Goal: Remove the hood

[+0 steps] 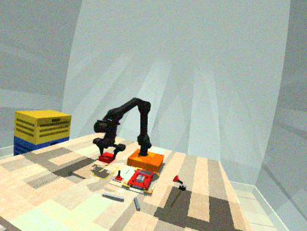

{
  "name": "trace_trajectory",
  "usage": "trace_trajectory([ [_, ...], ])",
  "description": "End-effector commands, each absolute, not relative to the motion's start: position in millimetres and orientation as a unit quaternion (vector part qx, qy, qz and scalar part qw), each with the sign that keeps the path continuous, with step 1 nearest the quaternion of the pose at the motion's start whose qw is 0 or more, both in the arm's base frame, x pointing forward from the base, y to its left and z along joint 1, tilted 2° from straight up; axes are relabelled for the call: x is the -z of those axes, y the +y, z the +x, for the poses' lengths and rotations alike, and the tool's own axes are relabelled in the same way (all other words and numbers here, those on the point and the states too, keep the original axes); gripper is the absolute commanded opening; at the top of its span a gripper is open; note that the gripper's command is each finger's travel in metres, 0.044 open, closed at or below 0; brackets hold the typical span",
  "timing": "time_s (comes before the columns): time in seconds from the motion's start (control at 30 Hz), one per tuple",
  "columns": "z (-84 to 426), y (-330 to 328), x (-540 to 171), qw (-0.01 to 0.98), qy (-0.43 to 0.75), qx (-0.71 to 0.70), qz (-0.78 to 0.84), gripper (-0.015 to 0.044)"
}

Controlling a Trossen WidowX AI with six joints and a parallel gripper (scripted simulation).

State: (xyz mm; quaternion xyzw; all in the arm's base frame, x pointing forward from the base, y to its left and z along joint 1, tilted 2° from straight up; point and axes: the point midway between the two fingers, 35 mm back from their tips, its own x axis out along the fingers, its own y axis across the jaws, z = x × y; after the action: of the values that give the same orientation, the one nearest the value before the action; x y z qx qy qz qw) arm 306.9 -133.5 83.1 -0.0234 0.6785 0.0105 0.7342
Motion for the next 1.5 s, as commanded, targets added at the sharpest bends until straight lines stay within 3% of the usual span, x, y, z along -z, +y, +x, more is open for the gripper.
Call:
trace_trajectory([
  [0.0, 305.2, -132.1, -75.5, 0.731, 0.682, -0.014, -0.022, 0.0000],
  [1.47, 306.1, -131.9, -33.8, 0.731, 0.682, -0.014, -0.022, 0.0000],
])
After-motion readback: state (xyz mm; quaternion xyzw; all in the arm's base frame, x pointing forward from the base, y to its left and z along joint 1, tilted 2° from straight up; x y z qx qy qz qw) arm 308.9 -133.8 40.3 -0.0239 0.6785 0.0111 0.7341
